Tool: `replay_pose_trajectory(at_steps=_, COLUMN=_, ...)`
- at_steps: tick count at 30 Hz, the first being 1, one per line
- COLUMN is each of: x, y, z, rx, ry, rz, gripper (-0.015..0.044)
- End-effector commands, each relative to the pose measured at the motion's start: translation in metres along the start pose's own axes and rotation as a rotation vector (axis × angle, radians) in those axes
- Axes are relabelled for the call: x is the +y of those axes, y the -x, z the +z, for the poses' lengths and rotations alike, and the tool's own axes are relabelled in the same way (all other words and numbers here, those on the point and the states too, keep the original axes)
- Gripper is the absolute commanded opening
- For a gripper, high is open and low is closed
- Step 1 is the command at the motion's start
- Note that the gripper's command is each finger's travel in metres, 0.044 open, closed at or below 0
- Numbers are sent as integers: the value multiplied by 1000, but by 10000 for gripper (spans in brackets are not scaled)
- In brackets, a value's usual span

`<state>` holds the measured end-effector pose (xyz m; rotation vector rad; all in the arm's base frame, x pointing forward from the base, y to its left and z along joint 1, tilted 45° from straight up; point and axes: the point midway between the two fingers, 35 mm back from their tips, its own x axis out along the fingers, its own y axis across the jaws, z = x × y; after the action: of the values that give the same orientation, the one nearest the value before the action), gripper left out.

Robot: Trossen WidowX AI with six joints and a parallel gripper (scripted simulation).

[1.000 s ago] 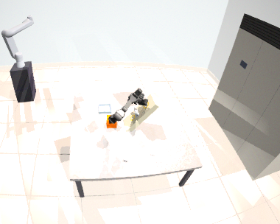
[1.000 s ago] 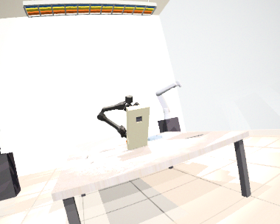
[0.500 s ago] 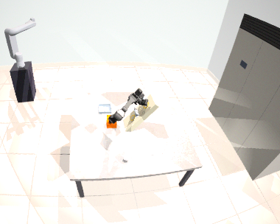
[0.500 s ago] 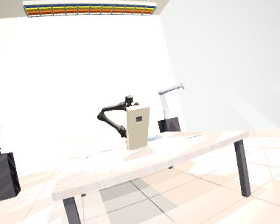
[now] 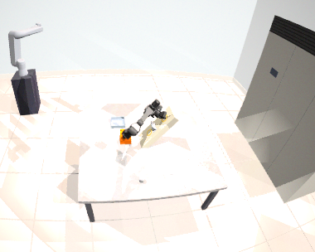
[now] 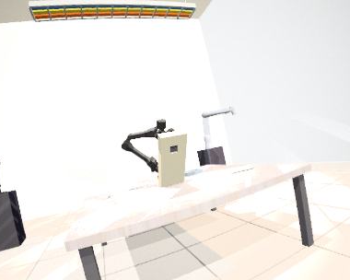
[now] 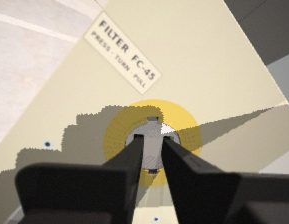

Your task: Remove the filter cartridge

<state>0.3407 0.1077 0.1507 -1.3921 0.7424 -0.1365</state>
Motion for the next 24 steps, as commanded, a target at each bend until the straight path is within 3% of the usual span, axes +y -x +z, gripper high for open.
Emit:
replay_pose_trajectory(at_steps=1, x=0, y=-3, z=0, rx=3, ry=-60, rz=5, gripper=0)
replay_pose_trajectory(at_steps=24, x=1, y=-8, z=-1, rx=10, ry=-854, rz=8, gripper=0)
